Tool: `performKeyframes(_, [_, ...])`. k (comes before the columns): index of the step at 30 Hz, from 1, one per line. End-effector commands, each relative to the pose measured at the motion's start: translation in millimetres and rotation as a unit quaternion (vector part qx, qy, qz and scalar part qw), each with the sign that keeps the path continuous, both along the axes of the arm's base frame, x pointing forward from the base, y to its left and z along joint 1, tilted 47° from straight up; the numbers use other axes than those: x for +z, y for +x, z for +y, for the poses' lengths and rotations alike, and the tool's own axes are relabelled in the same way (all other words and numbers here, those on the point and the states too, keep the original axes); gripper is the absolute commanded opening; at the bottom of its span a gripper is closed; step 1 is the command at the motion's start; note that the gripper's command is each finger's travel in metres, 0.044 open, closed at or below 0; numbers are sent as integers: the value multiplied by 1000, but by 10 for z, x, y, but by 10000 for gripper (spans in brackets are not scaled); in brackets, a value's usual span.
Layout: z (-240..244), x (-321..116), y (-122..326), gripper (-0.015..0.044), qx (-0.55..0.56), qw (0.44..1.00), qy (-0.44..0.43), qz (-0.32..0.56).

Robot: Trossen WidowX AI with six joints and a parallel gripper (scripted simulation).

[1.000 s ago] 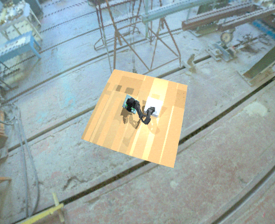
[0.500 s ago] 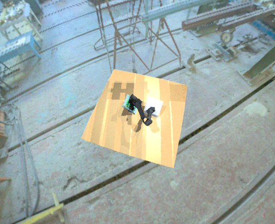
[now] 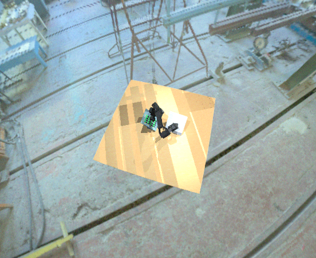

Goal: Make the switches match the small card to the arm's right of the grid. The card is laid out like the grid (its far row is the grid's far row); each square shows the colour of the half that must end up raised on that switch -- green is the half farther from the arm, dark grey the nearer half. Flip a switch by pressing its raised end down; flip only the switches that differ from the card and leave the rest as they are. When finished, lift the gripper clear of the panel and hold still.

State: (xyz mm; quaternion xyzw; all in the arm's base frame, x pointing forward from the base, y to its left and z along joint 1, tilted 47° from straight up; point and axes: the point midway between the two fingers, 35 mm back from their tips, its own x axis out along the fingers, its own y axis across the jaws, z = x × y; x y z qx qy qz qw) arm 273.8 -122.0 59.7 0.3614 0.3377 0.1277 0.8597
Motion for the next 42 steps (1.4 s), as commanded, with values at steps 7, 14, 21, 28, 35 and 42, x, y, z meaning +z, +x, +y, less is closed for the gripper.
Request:
performKeyframes(7, [152, -143, 151, 0, -3, 1000, 8, -3])
performKeyframes(14, [205, -192, 229, 0, -3, 1000, 8, -4])
performKeyframes(21, [254, -243, 303, 0, -3, 1000, 8, -4])
performKeyframes(28, [266, -254, 321, 0, -3, 1000, 8, -4])
performKeyframes(35, [266, -254, 321, 0, -3, 1000, 8, -4])
performKeyframes(42, [266, -254, 321, 0, -3, 1000, 8, -4])
